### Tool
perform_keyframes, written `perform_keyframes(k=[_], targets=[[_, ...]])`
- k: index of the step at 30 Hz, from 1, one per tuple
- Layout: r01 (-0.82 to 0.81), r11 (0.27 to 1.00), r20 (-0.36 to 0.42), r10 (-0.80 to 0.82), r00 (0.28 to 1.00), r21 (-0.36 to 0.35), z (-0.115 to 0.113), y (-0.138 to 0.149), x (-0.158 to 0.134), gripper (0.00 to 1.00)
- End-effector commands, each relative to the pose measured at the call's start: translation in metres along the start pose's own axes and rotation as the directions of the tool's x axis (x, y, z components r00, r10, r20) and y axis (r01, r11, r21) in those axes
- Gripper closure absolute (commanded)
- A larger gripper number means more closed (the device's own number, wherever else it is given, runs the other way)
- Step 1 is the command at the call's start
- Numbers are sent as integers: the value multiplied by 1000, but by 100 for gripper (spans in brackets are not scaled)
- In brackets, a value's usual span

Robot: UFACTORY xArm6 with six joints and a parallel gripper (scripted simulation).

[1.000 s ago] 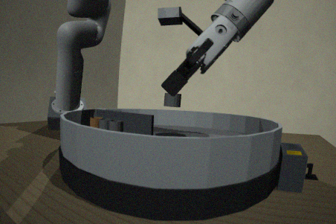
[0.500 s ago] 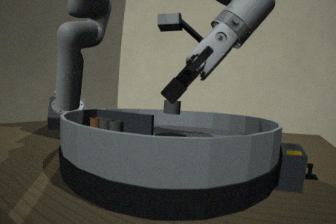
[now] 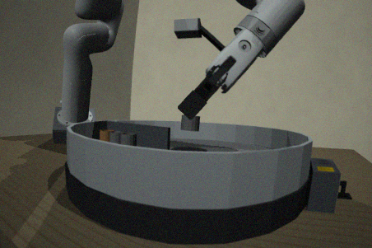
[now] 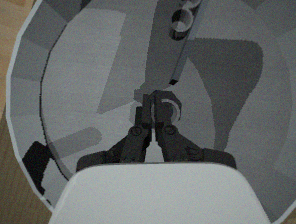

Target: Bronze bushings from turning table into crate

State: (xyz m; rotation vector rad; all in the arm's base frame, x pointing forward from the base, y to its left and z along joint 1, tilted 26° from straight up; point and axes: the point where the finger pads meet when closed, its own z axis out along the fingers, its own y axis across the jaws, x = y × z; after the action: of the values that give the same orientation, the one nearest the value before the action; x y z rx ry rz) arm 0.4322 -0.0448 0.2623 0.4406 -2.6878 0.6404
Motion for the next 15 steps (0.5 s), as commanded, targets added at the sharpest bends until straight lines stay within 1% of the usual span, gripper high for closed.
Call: perform_keyframes(k=[1,15], targets=[[-1,1000,4,1,1000,1,3,-1,-4,100],[-1,1000,4,1,1000,1,18,-1,-16,100]])
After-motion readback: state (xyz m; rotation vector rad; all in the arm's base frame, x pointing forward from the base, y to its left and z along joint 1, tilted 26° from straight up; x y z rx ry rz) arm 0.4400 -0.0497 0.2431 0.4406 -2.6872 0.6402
